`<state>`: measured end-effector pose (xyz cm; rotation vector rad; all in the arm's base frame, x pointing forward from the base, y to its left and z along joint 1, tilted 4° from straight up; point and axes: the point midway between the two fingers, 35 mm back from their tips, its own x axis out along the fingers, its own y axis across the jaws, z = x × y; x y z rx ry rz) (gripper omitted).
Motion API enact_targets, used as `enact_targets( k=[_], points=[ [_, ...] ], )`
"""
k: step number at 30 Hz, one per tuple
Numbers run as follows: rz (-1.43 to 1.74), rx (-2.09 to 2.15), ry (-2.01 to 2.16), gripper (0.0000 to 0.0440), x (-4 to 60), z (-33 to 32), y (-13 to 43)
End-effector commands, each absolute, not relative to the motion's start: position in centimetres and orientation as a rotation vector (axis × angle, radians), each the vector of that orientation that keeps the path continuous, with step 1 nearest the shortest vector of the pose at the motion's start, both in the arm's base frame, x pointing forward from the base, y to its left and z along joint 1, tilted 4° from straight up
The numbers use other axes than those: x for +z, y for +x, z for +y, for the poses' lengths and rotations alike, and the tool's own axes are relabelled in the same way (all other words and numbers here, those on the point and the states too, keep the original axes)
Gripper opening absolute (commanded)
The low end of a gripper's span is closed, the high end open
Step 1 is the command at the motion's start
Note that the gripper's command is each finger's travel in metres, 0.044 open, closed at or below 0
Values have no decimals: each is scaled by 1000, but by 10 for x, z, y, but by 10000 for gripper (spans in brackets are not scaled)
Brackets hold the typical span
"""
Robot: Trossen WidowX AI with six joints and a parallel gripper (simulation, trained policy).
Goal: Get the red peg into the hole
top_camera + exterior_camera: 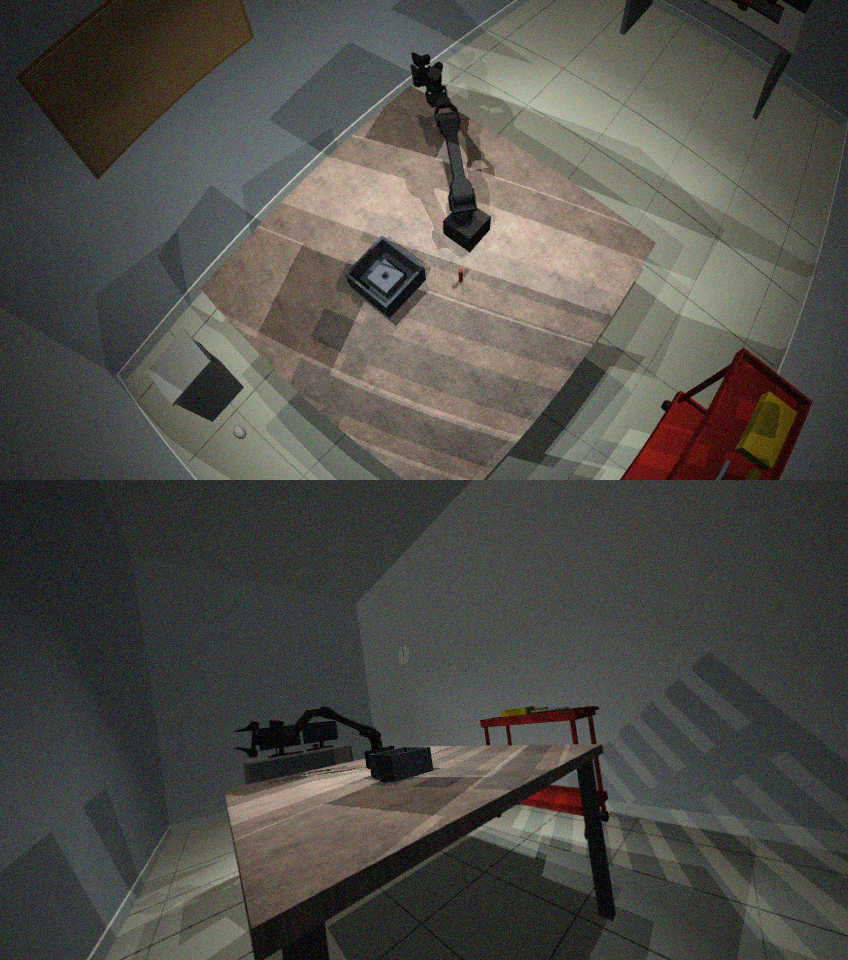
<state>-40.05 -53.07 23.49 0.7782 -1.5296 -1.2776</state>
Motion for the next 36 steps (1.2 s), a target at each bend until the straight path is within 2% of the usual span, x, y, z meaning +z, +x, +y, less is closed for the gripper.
enact_targets(
  k=[1, 4, 12, 19, 27, 36],
  points=[
    [-1509, -1281, 790, 413, 232, -536, -393],
    [-1443, -1288, 842, 440, 221, -557, -363],
    [-1282, -1321, 1001, 440, 195, -622, -245],
    [-1099, -1366, 1112, 440, 179, -654, -126],
    [-833, -1408, 1190, 440, 164, -656, 10],
    [-486, -1417, 1202, 440, 153, -617, 153]
  ],
)
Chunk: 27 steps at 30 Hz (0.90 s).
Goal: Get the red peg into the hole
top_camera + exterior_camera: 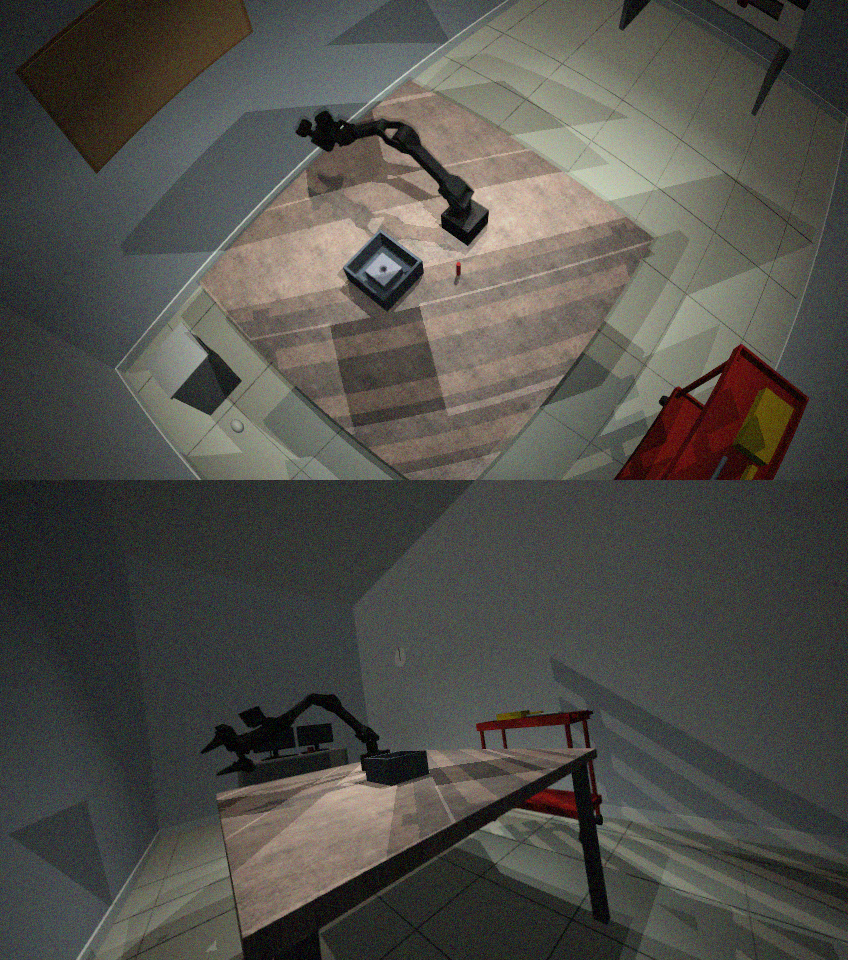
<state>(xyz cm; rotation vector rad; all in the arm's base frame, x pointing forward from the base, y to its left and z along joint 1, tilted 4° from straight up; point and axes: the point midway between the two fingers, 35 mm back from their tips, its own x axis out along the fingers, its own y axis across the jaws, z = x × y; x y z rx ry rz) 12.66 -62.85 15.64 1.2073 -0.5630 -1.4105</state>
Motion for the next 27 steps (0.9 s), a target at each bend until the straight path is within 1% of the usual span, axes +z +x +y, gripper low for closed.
enact_targets(
  k=[1, 7, 14, 21, 27],
  points=[
    [-446, -1415, 1199, 440, 152, -610, 167],
    [-207, -1391, 1162, 440, 147, -562, 247],
    [57, -1333, 1092, 440, 143, -493, 321],
    [299, -1241, 1003, 440, 141, -414, 378],
    [490, -1139, 920, 440, 141, -337, 413]
  ],
)
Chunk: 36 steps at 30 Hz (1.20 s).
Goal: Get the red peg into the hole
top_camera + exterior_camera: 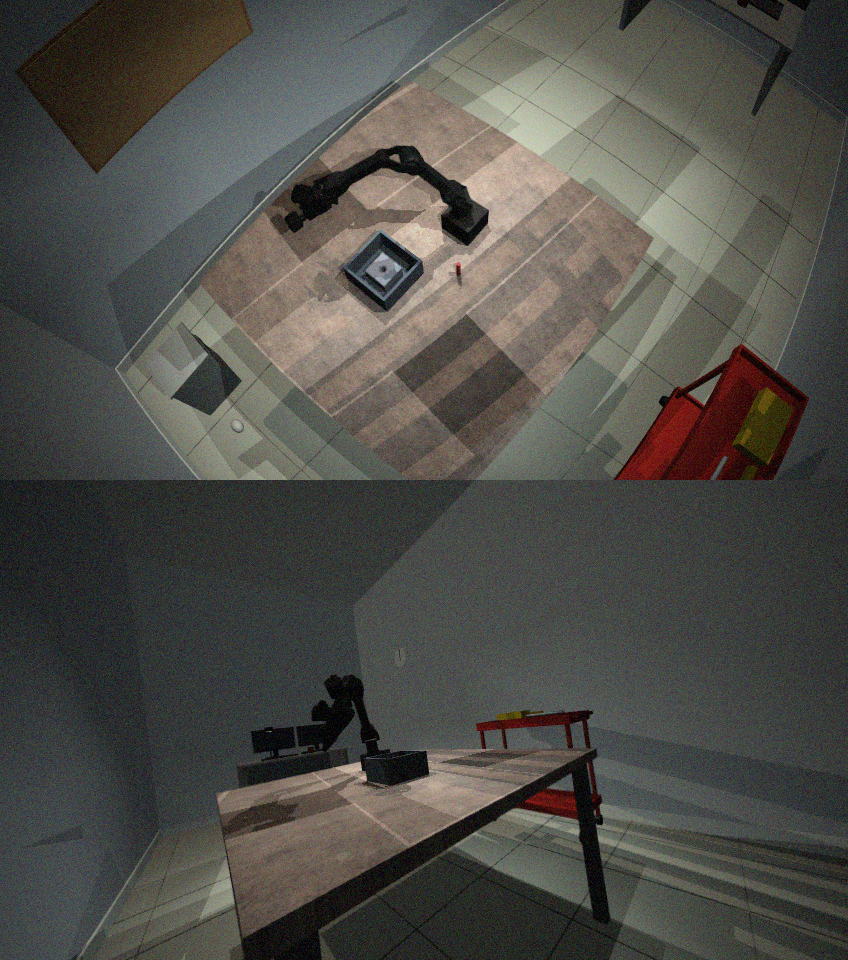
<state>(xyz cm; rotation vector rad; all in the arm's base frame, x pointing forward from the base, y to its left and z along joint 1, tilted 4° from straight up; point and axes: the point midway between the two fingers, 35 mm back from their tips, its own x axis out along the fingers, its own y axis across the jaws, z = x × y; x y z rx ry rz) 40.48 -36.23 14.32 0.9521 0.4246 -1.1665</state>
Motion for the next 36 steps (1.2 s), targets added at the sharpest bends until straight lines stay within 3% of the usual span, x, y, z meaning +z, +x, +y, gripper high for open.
enact_targets(
  k=[1, 16, 26, 36],
  points=[
    [520, -1120, 906, 440, 141, -324, 417],
    [939, -864, 726, 440, 140, -115, 424],
    [1178, -780, 641, 440, 137, -6, 370],
    [1371, -788, 569, 440, 134, 61, 298]
  ],
)
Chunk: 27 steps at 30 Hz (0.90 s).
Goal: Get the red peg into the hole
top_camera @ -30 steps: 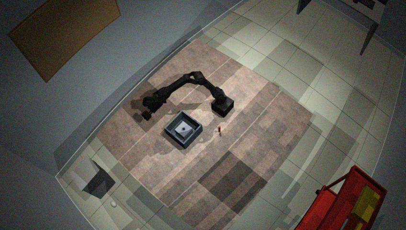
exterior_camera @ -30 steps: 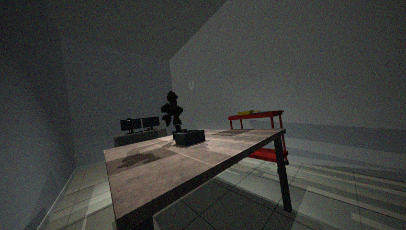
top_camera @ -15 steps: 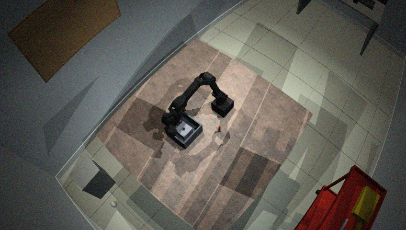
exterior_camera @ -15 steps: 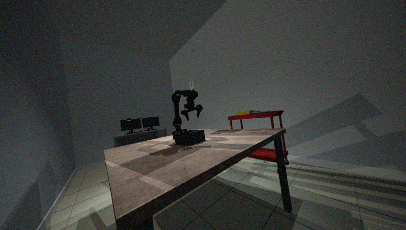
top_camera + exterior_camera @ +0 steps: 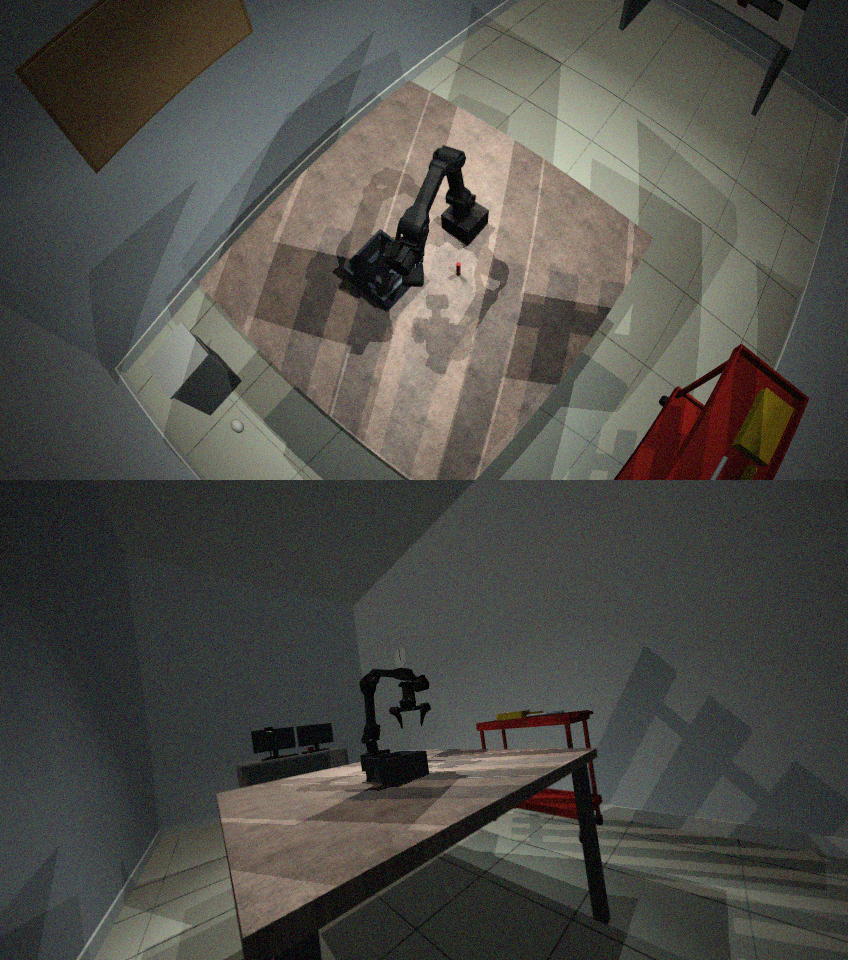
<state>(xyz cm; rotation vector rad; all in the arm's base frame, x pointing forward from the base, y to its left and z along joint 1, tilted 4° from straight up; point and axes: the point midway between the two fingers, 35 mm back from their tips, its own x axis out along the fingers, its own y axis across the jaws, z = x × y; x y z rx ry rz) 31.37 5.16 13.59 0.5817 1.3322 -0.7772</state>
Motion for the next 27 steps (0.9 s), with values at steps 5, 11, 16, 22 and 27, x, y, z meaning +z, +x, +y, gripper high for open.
enact_targets(
  k=[5, 11, 16, 22, 27],
  points=[
    [1445, -817, 528, 440, 131, 83, 264],
    [1511, -858, 466, 440, 124, 100, 227],
    [1549, -884, 410, 440, 116, 108, 205],
    [1577, -900, 348, 440, 103, 112, 187],
    [1593, -902, 306, 440, 88, 112, 177]
  ],
)
